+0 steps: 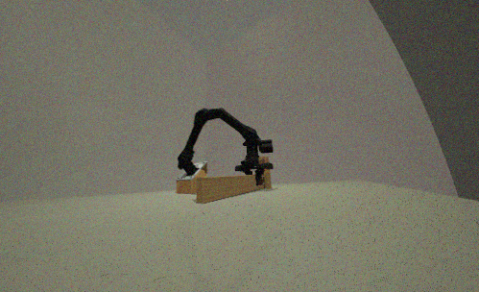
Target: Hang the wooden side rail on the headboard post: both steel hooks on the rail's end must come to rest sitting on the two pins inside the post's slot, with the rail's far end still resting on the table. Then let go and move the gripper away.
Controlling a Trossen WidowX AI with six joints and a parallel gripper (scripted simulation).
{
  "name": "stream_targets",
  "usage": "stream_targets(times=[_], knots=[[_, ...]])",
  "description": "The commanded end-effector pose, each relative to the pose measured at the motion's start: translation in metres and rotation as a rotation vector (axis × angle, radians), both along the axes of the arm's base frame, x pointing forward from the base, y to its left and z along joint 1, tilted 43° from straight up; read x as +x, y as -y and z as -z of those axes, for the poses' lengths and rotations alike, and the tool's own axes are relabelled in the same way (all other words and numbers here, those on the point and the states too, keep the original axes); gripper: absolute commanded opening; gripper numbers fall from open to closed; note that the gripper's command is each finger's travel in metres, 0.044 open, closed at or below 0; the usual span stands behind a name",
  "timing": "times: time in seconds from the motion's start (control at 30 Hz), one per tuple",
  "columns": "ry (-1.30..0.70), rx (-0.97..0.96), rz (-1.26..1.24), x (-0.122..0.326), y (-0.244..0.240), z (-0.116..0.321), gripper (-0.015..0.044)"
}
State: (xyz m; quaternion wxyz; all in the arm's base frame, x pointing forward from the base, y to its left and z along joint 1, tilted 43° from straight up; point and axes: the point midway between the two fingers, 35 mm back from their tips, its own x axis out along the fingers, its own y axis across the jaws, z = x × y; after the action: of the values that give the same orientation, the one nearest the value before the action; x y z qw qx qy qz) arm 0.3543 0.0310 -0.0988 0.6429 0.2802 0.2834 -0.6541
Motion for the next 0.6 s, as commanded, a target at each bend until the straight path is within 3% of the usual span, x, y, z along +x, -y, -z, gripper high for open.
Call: stream_targets(times=[0.0,0.57], knots=[[0.022,0.007,-0.006,0.0037,-0.0074,-0.0053,0.0000],[0.022,0.007,-0.006,0.0037,-0.0093,-0.0074,0.0000]])
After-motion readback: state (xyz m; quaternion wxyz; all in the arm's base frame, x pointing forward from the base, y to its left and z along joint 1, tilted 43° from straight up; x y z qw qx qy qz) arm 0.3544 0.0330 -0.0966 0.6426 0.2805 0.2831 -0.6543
